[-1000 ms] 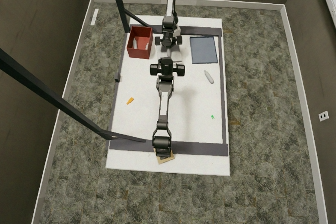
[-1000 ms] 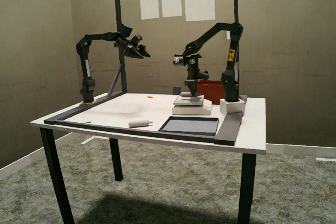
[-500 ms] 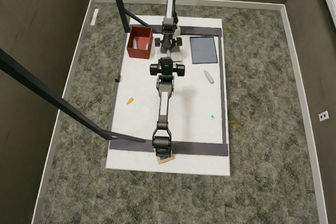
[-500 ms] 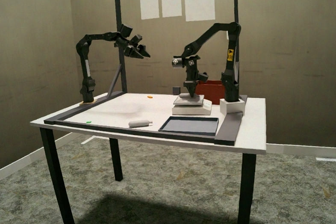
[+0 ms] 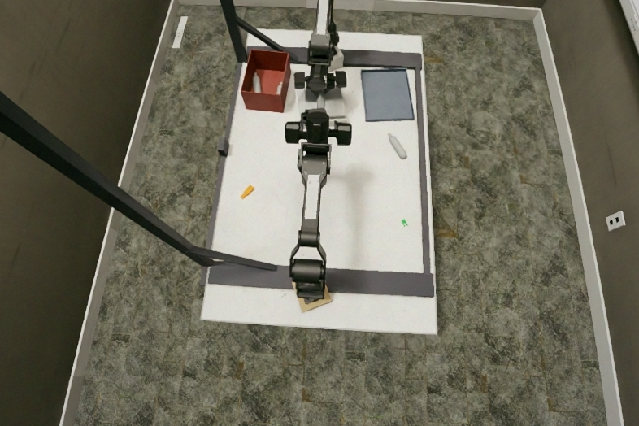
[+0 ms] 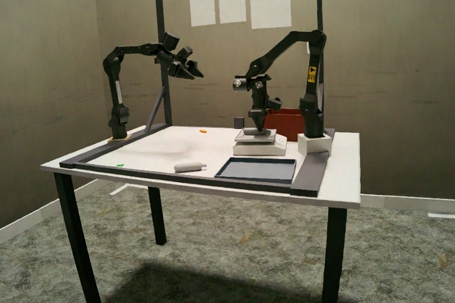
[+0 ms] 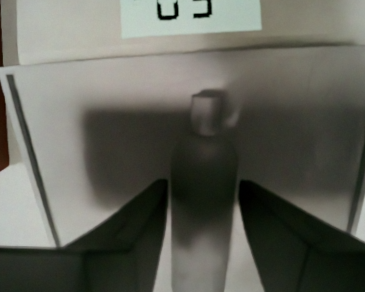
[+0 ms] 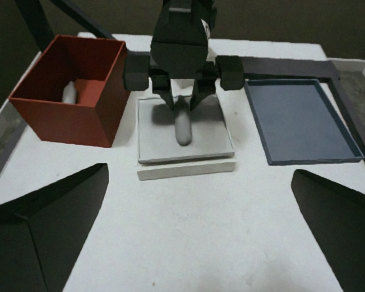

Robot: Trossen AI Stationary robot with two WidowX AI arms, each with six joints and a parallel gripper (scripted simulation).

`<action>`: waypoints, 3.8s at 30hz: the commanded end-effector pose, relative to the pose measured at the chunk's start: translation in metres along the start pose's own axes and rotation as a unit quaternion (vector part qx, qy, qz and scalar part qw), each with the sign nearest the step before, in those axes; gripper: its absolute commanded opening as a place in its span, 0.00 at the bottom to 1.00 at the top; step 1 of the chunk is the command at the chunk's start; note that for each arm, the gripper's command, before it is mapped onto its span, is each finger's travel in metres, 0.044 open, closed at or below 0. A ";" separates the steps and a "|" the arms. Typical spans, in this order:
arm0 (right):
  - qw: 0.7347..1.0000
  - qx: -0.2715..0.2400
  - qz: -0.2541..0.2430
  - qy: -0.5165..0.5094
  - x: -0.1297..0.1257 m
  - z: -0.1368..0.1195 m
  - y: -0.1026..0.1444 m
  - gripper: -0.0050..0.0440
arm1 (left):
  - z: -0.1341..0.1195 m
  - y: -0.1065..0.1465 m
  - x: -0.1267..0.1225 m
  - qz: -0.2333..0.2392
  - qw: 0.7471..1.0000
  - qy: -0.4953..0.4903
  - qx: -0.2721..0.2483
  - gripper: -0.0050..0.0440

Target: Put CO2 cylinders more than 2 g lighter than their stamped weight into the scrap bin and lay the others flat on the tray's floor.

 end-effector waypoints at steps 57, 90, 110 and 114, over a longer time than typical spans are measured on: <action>1.000 -0.013 -0.004 0.000 -0.002 0.007 0.008 1.00 | 0.067 0.068 -0.007 0.095 0.778 0.619 0.049 1.00; 1.000 -0.013 -0.004 0.000 -0.002 0.007 0.008 1.00 | 0.110 0.051 -0.021 0.162 0.358 0.919 -0.021 1.00; 1.000 -0.013 -0.004 0.000 -0.002 0.007 0.008 1.00 | 0.123 0.039 -0.027 0.164 0.153 0.972 -0.064 1.00; 1.000 -0.013 -0.004 0.000 -0.002 0.007 0.008 1.00 | 0.123 0.039 -0.027 0.164 0.153 0.972 -0.064 1.00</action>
Point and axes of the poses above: on each arm, the point midway between the two fingers, 35 mm back from their tips, its own y axis back along the fingers, its own x axis across the jaws, z = x × y, the point moved 5 cm from there along y, back along the fingers, and after that the axes turned 14 degrees about y, right-handed, at the moved point
